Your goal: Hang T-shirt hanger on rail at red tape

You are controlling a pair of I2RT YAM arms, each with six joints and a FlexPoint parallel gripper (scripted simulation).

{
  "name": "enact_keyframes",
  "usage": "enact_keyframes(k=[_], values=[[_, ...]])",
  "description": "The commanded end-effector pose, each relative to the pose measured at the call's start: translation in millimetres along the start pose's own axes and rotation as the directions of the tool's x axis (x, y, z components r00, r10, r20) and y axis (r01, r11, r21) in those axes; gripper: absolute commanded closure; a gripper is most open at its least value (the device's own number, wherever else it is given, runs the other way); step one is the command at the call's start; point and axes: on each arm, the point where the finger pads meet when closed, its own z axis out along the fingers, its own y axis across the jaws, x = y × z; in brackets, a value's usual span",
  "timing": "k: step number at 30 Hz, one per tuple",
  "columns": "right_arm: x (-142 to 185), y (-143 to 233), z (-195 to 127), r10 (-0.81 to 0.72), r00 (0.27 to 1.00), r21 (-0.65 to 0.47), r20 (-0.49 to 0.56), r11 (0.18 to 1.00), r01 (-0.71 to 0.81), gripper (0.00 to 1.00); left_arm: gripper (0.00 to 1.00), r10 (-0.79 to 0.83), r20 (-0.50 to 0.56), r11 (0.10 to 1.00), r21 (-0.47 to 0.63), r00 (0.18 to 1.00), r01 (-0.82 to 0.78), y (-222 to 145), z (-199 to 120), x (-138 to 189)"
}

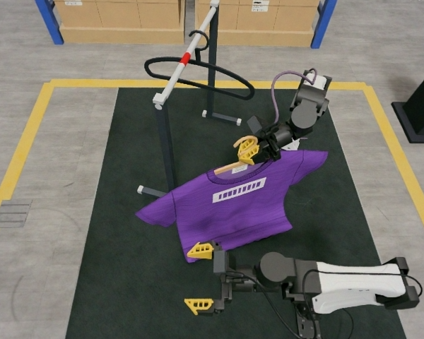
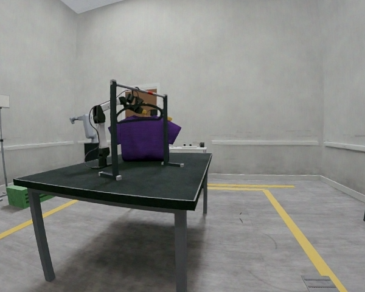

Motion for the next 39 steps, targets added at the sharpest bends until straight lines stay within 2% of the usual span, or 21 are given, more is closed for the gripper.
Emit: enact_keyframes(k=[1,23,28,32,34,39], values=[[-4.7,-1.9,-3.0,0.011,1.000,-0.001,0.014,1.000,-0.011,1.00,0.00,-0.001,0.015,1.000,0.001,1.000,0.001,-0.1,-1.5,-5.7],[-4.7,-1.9,-3.0,0.011,1.000,-0.001,0.014,1.000,-0.011,1.00,0.00,-0.001,0.015,1.000,0.001,1.000,0.001,-0.1,-1.5,-5.7],[-2.2,-3.8,-9.9,-0.020,1.000,-0.071,0.015,0.997,0.021,1.00,0.00,-0.001,0.015,1.000,0.001,1.000,0.001,-0.1,-1.5,-5.7],[11.4,-24.7,-26.5,-0.070,0.998,-0.145,-0.004,0.987,0.068,1.00,0.00,-0.001,0.015,1.000,0.001,1.000,0.001,-0.1,-1.5,-5.7],[11.4,-24.7,-26.5,-0.070,0.998,-0.145,-0.004,0.987,0.068,1.00,0.00,-0.001,0.015,1.000,0.001,1.000,0.001,-0.1,-1.5,-5.7],[27.6,-66.0,-56.1,-0.099,0.995,-0.239,0.001,0.966,0.097,1.00,0.00,-0.001,0.015,1.000,0.001,1.000,0.001,-0.1,-1.5,-5.7]])
